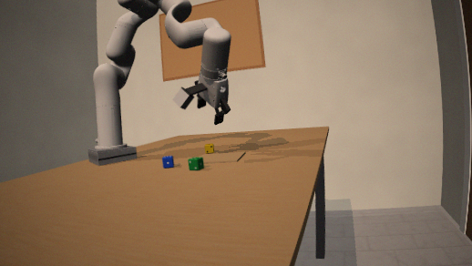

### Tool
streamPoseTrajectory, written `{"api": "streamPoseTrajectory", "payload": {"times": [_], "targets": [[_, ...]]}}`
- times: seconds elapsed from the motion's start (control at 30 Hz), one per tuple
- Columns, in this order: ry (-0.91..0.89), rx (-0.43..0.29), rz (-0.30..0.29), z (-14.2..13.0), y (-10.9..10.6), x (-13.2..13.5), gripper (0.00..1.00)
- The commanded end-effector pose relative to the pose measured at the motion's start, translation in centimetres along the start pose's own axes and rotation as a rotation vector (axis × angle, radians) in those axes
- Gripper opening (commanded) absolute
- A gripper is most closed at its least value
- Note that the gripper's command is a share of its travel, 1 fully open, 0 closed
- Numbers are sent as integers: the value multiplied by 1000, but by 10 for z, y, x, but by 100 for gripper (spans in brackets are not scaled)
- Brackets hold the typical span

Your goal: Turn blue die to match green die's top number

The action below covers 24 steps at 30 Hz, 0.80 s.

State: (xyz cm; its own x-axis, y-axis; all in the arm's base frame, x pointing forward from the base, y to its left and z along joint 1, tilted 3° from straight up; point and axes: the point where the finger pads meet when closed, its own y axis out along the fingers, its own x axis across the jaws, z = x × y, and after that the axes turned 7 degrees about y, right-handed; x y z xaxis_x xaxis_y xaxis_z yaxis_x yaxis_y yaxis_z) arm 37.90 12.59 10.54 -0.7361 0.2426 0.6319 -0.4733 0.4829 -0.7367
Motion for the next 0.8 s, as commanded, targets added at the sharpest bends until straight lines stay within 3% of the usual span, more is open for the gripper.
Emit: {"api": "streamPoseTrajectory", "payload": {"times": [0.0,0.1,0.2,0.23,0.37,0.53,0.67,0.77], "targets": [[-89,41,147,28,-22,-26,100],[-153,86,236,49,-41,-42,100],[-165,95,252,52,-44,-45,100],[-227,142,329,71,-63,-58,100],[-285,190,397,87,-80,-69,100],[-416,303,532,119,-120,-88,100],[-495,377,604,136,-143,-96,100],[-504,385,612,138,-146,-97,100]]}}
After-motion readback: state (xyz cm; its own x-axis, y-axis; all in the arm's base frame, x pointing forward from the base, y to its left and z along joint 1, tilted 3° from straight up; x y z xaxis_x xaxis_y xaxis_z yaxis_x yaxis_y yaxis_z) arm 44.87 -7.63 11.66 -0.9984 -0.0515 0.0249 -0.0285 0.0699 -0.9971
